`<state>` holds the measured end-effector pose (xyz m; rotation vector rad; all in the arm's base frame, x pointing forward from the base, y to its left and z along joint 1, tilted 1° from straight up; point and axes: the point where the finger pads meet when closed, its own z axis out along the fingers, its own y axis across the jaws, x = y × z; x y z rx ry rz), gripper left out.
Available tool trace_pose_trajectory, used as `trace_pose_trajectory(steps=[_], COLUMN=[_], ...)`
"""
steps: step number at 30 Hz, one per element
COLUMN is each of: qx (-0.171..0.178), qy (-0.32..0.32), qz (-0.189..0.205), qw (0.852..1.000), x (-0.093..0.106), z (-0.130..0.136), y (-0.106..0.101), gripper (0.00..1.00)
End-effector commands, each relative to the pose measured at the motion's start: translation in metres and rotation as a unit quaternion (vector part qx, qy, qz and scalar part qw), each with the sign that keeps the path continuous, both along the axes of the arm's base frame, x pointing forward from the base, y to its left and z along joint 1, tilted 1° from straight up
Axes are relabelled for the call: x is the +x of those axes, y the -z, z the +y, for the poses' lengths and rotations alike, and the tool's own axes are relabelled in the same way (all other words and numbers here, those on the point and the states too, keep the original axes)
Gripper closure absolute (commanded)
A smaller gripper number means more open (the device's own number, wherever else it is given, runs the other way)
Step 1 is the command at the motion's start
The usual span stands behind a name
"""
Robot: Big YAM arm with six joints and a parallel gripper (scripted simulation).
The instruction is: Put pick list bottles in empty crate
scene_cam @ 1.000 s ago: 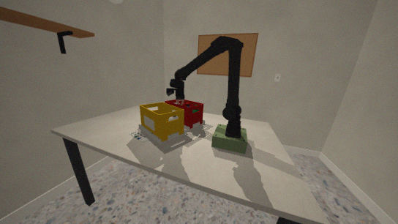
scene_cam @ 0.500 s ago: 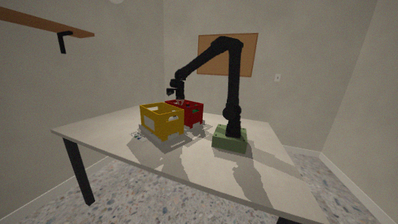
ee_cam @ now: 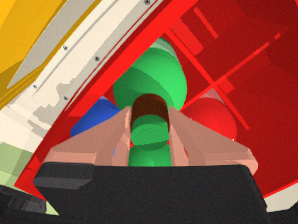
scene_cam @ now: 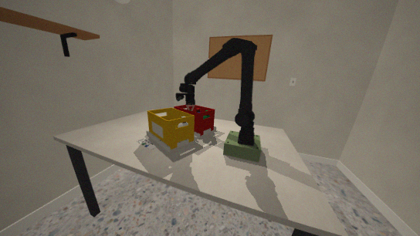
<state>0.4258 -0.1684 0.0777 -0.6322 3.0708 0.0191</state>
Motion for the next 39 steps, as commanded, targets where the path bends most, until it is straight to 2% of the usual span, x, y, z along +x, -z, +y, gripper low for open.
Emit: trace_pose_trajectory(steps=[1, 39], qx=[-0.013, -0.014], qy=[-0.004, -0.004], qz=[-0.036, -0.037], qw=[0.999, 0.999], x=[0.019, 0.014], z=[-0.004, -0.006], y=[-0.048, -0.103], gripper=[1.0, 1.0])
